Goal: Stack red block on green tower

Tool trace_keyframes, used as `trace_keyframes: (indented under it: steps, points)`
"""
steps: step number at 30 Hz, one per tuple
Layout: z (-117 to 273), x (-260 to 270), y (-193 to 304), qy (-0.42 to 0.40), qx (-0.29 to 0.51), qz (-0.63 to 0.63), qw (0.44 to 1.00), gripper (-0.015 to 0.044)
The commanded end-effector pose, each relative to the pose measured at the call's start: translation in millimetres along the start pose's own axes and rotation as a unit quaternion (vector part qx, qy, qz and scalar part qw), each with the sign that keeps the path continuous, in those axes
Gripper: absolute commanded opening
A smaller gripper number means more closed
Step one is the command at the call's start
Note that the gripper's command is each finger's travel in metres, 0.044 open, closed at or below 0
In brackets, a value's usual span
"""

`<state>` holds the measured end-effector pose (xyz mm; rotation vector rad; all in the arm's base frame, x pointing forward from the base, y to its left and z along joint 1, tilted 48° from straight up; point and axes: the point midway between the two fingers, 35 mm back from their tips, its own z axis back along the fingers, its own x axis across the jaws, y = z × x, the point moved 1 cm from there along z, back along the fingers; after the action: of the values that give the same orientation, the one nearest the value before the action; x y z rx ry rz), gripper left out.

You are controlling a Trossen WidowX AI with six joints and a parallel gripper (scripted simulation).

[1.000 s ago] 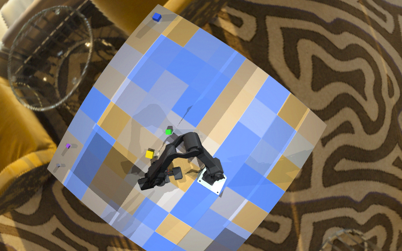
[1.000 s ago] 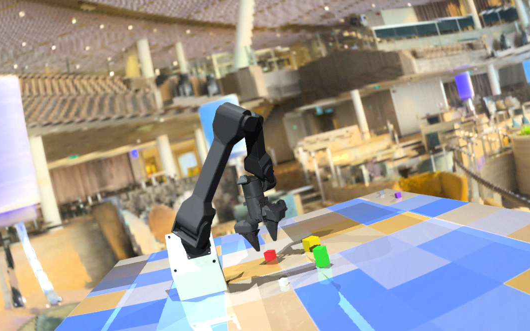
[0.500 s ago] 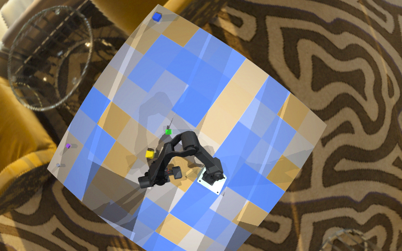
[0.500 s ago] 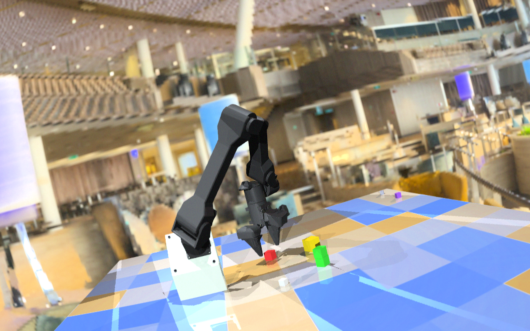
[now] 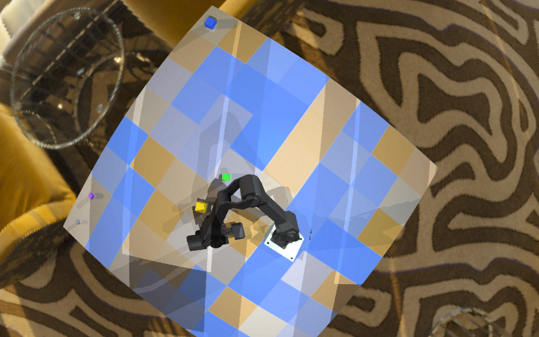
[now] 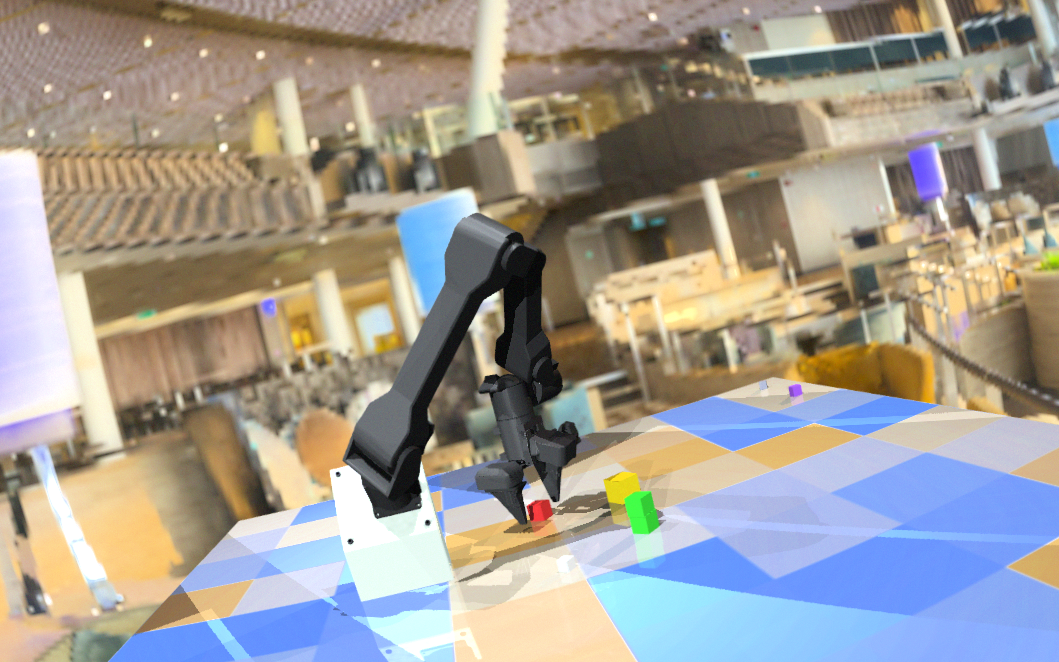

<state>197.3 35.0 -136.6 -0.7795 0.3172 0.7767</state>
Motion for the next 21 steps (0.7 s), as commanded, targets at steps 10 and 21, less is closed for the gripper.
trace_keyframes:
  steps: [10,21]
  points:
    - [-2.2,-0.8,0.0,0.002,-0.002,0.003,1.0,0.044]
    - [-1.5,-0.8,0.0,0.002,-0.002,0.003,1.0,0.0177]
